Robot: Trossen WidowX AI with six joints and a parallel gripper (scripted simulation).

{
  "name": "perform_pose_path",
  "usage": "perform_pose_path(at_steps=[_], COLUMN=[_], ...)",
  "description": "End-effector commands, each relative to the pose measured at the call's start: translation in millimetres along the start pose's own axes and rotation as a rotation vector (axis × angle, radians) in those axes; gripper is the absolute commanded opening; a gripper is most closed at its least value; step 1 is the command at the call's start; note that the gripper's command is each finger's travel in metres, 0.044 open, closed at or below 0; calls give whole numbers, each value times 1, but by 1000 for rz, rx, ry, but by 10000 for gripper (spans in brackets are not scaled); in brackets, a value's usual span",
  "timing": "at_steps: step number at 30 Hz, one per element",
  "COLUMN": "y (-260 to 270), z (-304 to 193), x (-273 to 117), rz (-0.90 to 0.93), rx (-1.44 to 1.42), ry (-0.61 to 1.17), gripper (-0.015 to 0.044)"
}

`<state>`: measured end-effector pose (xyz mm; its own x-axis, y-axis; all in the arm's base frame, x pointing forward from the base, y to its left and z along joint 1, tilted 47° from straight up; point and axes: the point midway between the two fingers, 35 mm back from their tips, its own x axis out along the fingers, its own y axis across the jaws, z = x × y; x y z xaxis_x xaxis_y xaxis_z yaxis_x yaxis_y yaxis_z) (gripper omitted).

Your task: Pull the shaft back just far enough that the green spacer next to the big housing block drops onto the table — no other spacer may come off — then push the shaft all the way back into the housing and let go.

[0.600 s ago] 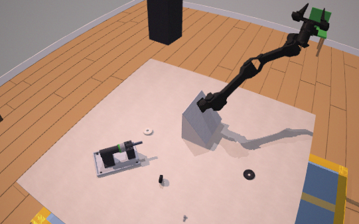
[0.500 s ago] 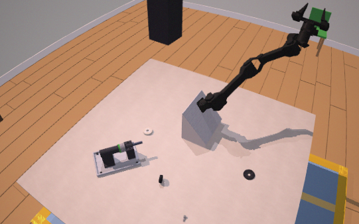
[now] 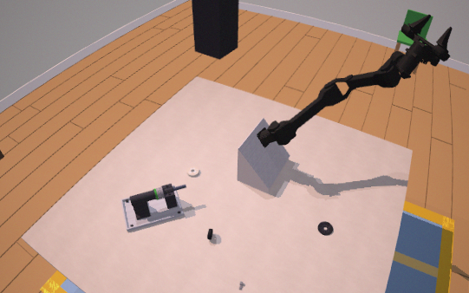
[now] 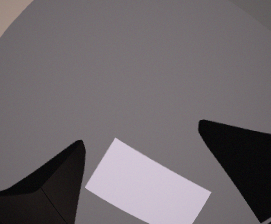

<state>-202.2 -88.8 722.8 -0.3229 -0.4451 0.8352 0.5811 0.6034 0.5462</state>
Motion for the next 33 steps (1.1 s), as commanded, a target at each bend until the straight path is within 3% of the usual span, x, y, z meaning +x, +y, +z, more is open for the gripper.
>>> perform_pose_path(at_steps=[1,18,26,33], y=[62,235,266,270], z=[-39,-217,-315,-361], x=[-16,-140,-221,-264], rz=[132,675,932,1056], rx=[-147,-679,-882,-963], ry=[28,69,104,135], gripper=[440,440,440,440])
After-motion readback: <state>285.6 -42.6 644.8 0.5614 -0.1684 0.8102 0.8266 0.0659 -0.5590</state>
